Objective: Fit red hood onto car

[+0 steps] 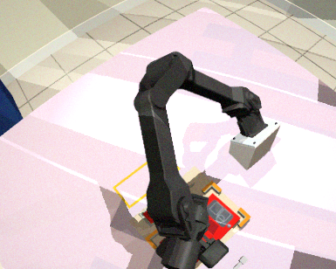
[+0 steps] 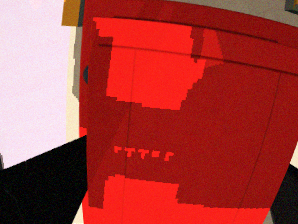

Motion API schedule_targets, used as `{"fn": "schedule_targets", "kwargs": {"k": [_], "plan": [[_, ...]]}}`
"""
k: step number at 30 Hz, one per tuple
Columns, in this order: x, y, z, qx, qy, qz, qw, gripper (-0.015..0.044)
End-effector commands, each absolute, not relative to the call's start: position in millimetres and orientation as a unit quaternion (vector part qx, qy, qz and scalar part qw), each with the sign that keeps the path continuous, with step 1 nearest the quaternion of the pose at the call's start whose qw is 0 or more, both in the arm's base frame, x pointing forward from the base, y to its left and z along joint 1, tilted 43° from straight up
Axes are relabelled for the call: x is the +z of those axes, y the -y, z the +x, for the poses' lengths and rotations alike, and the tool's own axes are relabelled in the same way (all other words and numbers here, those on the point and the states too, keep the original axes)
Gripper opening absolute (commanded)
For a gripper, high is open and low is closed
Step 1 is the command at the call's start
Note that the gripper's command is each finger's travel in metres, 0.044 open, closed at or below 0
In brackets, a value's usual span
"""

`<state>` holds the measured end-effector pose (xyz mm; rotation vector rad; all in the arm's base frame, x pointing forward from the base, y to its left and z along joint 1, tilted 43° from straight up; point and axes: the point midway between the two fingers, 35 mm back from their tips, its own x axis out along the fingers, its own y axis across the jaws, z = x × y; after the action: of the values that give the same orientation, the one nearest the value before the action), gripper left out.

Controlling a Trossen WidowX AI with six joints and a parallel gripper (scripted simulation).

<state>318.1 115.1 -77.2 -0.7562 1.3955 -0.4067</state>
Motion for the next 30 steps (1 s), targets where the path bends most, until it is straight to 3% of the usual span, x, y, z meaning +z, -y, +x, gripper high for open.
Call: {"fn": "schedule_targets", "kwargs": {"k": [1,30], "plan": [[-78.0,-114.6,317.7,-0.180,-0.623,-0.336,0.683,0.0000],[-80.6,-112.4,318.2,-0.180,-0.623,-0.336,0.683,0.0000]]}}
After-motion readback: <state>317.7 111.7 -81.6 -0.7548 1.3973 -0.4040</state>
